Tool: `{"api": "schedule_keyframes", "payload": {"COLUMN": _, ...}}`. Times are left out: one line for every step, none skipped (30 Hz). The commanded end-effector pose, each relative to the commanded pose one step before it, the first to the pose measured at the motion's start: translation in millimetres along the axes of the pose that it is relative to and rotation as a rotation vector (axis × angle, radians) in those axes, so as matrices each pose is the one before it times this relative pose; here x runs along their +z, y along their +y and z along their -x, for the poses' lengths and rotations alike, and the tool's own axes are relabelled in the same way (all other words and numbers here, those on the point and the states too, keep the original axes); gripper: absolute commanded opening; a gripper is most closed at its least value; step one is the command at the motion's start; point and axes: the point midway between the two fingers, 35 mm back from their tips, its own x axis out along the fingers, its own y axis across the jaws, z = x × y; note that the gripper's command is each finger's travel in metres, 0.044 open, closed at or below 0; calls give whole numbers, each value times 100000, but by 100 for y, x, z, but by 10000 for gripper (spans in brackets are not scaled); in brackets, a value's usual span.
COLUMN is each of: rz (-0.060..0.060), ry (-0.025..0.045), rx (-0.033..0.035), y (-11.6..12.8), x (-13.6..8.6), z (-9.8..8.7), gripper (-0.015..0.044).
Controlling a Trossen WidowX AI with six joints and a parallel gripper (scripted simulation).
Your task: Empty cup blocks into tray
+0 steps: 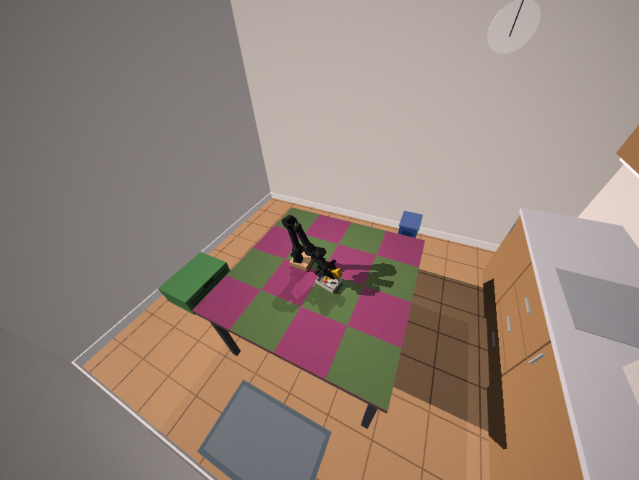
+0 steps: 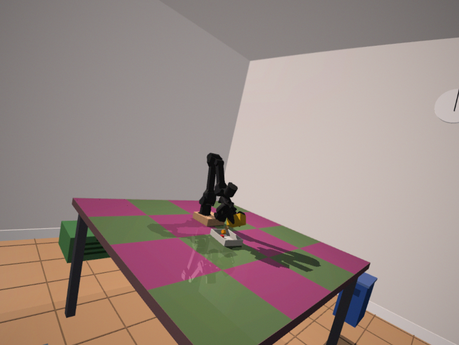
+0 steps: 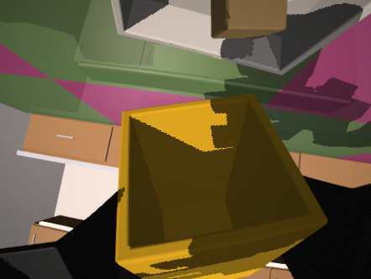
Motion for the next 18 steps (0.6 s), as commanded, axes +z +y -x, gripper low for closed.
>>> {"api": "schedule_keyframes", "payload": {"rz": -8886, "ry": 468, "rx": 392, "y": 64, "x": -142, "z": -44, "gripper": 0}}
{"api": "schedule_keyframes", "payload": {"rz": -2185, "ry": 1, "rx": 0, "y": -2, "x": -4, "z": -8, "gripper": 0}}
{"api": "schedule_keyframes", "payload": {"rz": -2185, "ry": 1, "rx": 0, "y": -2, "x": -3, "z": -8, "gripper": 0}}
{"api": "schedule_keyframes", "payload": {"rz": -2185, "ry": 1, "rx": 0, "y": -2, "x": -3, "z": -8, "gripper": 0}}
{"api": "schedule_keyframes", "payload": {"rz": -2185, "ry": 1, "rx": 0, "y": -2, "x": -3, "z": -8, "gripper": 0}}
{"api": "schedule_keyframes", "payload": {"rz": -2185, "ry": 1, "rx": 0, "y": -2, "x": -3, "z": -8, "gripper": 0}}
{"api": "schedule_keyframes", "payload": {"rz": -2185, "ry": 1, "rx": 0, "y": -2, "x": -3, "z": -8, "gripper": 0}}
{"api": "schedule_keyframes", "payload": {"rz": -1814, "ry": 1, "rx": 0, "y": -2, "x": -3, "z": -7, "gripper": 0}}
{"api": "schedule_keyframes", "payload": {"rz": -1089, "ry": 0, "rx": -1, "y": -13, "x": -3, "z": -4, "gripper": 0}}
{"api": "schedule_keyframes", "payload": {"rz": -363, "ry": 0, "rx": 0, "y": -4, "x": -1, "z": -1, "gripper": 0}}
{"api": "schedule_keyframes", "payload": {"rz": 0, "ry": 0, "rx": 0, "y": 0, "x": 0, "z": 0, "gripper": 0}}
{"api": "schedule_keyframes", "payload": {"rz": 0, "ry": 0, "rx": 0, "y": 0, "x": 0, "z": 0, "gripper": 0}}
{"api": "schedule_keyframes", "payload": {"rz": 0, "ry": 0, "rx": 0, "y": 0, "x": 0, "z": 0, "gripper": 0}}
{"api": "schedule_keyframes", "payload": {"rz": 0, "ry": 0, "rx": 0, "y": 0, "x": 0, "z": 0, "gripper": 0}}
{"api": "schedule_keyframes", "payload": {"rz": 0, "ry": 116, "rx": 12, "y": 0, "x": 1, "z": -6, "gripper": 0}}
{"api": "schedule_keyframes", "payload": {"rz": 1, "ry": 349, "rx": 36, "y": -1, "x": 3, "z": -18, "gripper": 0}}
{"api": "schedule_keyframes", "payload": {"rz": 2, "ry": 581, "rx": 60, "y": -1, "x": 5, "z": -28, "gripper": 0}}
{"api": "schedule_keyframes", "payload": {"rz": 2, "ry": 709, "rx": 74, "y": -2, "x": 6, "z": -32, "gripper": 0}}
